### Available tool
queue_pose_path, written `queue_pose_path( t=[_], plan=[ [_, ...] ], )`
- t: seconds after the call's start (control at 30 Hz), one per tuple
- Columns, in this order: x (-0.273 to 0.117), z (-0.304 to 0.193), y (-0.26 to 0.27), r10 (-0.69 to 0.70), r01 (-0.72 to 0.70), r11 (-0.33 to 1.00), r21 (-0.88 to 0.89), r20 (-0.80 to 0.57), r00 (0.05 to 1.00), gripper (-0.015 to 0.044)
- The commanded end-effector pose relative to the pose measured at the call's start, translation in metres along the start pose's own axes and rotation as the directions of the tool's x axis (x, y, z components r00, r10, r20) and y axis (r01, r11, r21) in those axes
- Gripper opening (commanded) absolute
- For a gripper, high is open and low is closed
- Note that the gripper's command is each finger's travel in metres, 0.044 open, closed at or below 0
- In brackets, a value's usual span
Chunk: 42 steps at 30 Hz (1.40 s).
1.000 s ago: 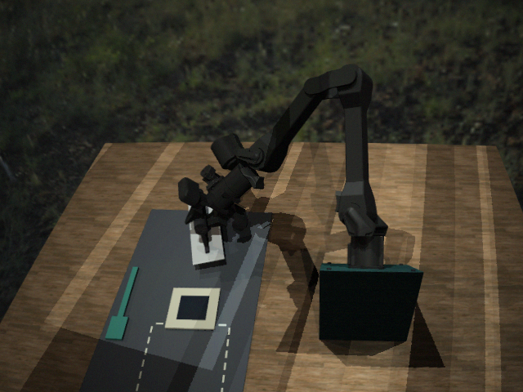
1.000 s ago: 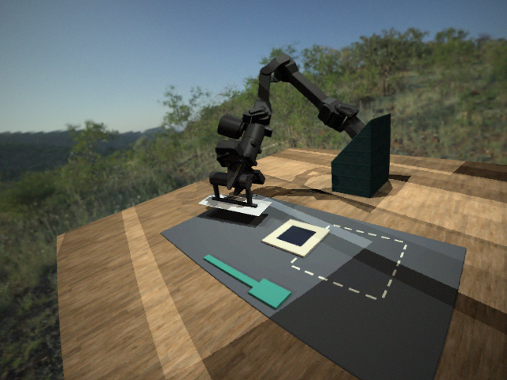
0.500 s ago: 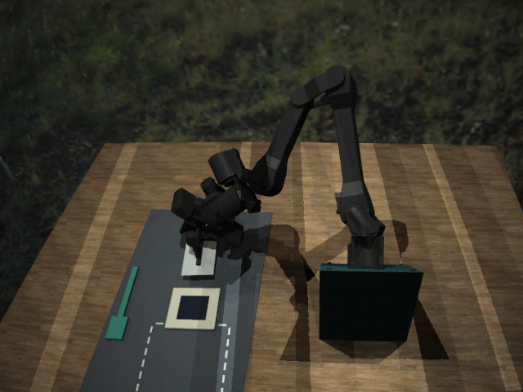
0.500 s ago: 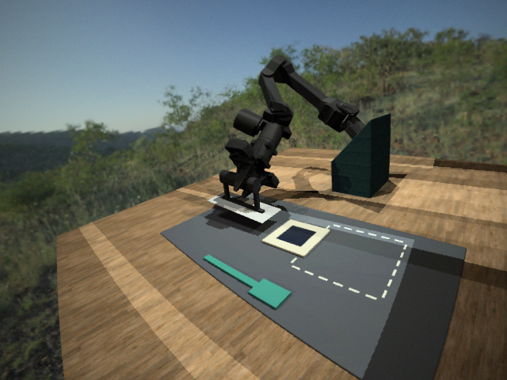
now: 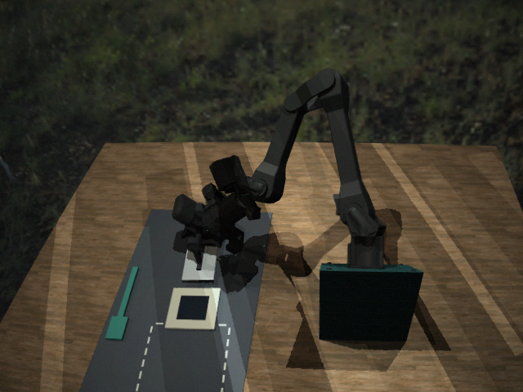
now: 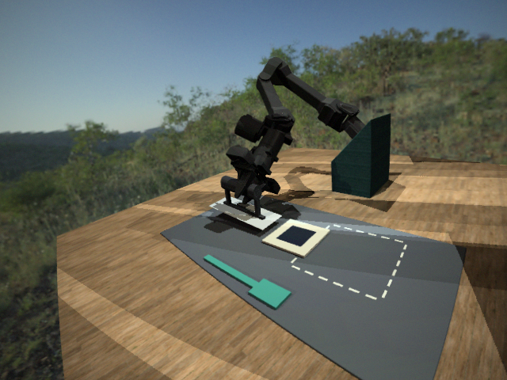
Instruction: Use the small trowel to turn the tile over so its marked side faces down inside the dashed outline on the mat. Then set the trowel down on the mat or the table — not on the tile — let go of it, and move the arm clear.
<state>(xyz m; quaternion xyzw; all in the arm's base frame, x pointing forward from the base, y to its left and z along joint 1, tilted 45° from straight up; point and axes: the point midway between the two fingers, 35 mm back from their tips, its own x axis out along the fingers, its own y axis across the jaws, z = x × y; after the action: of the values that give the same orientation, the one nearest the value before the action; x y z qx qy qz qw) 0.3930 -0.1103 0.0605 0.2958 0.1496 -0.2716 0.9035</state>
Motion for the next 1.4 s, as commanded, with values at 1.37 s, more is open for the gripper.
queue_pose_path(
  t=[1.37],
  plan=[
    [0.013, -0.047, -0.008, 0.016, -0.016, 1.0, -0.003, 0.0, 1.0, 0.0]
  ],
)
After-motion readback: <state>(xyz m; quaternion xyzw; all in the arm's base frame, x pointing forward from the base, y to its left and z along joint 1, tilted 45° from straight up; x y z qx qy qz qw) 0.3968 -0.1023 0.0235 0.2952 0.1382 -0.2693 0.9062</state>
